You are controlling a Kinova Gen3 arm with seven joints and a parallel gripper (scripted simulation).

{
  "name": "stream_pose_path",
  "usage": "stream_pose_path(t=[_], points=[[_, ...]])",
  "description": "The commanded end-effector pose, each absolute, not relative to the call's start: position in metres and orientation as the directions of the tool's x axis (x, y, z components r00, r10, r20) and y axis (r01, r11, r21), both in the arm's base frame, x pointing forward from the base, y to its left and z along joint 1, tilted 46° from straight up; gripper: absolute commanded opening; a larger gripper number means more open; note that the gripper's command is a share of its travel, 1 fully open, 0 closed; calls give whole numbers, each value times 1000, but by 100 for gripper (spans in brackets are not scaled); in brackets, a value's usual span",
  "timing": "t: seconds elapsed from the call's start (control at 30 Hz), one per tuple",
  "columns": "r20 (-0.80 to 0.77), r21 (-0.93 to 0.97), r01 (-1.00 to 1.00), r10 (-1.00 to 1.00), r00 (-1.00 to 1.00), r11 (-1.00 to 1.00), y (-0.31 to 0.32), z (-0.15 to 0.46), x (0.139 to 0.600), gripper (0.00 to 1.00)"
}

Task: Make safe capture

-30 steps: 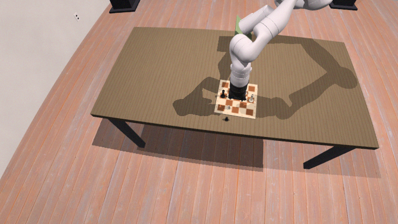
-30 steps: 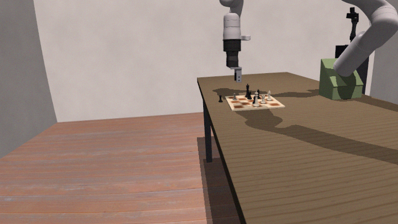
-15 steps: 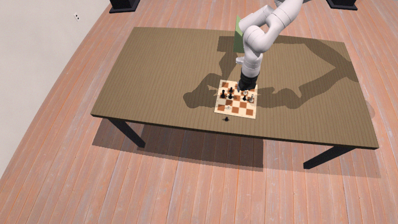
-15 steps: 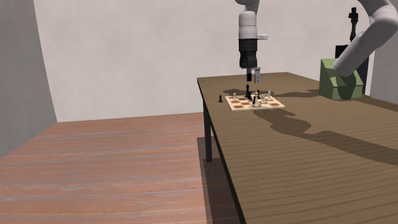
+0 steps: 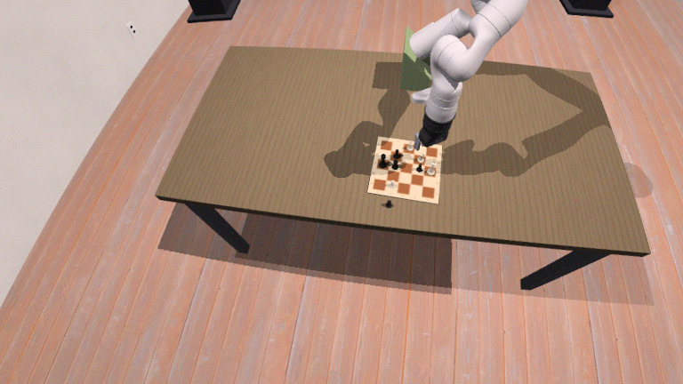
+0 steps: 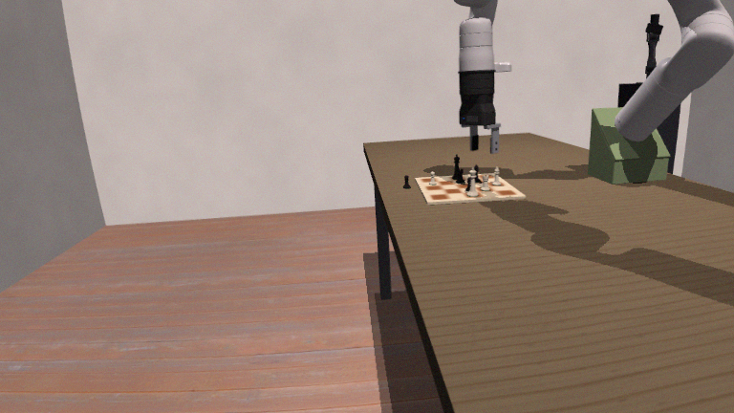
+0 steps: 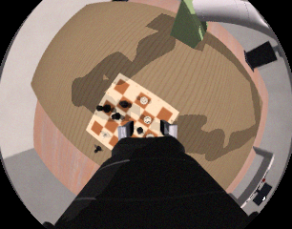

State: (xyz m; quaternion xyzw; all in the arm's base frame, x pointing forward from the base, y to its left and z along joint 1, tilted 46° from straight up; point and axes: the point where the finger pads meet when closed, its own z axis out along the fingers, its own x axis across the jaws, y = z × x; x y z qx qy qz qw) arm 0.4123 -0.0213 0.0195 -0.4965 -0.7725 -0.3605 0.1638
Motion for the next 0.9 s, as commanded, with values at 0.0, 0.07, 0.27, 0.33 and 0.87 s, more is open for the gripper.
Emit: stream_pose_path(t=[0.0,0.07,0.27,0.33,0.87], points=[[604,400,882,651,-459,250,-23,22,412,100],[601,405,878,649,-467,257,-22,22,410,100],[598,409,874,647,-473,262,-22,23,409,100],[598,409,874,647,-473,262,-22,23,409,73],[598,409,874,647,-473,262,-22,23,409,73]])
